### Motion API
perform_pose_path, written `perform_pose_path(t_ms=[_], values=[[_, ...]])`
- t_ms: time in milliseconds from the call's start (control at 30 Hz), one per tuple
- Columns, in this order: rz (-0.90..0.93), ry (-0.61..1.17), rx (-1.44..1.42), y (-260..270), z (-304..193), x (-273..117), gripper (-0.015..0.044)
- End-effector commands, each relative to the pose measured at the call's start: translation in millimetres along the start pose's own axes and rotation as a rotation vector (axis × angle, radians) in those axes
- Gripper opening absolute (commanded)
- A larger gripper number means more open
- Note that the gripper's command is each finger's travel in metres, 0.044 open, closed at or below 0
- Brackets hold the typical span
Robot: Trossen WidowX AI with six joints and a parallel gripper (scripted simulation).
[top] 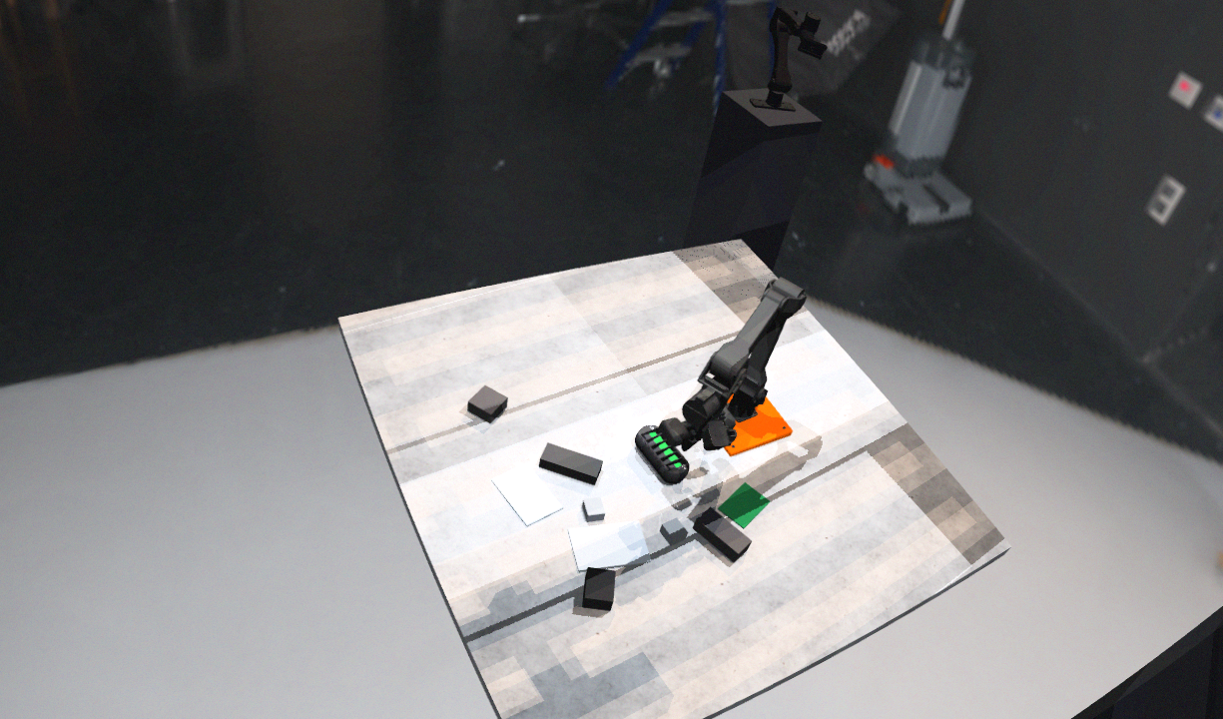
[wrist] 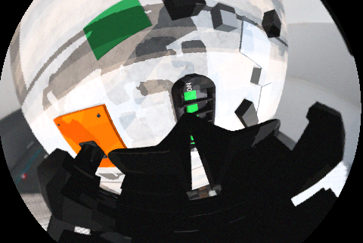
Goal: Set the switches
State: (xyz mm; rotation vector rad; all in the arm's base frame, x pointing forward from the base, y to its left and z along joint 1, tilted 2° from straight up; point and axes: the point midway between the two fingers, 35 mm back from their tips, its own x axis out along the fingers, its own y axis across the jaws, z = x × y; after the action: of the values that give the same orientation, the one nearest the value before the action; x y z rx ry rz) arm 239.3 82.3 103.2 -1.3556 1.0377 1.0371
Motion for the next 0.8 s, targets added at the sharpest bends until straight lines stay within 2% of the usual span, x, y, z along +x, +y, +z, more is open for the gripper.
perform_pose_path(t_ms=[0, 600, 767], values=[[0.068, 0.014, -0.011, -15, -8, 0, 0.0], [0.432, -0.024, -0.013, -85, -80, 25, 0.0], [0.46, -0.037, -0.01, -89, -88, 29, 0.0]])
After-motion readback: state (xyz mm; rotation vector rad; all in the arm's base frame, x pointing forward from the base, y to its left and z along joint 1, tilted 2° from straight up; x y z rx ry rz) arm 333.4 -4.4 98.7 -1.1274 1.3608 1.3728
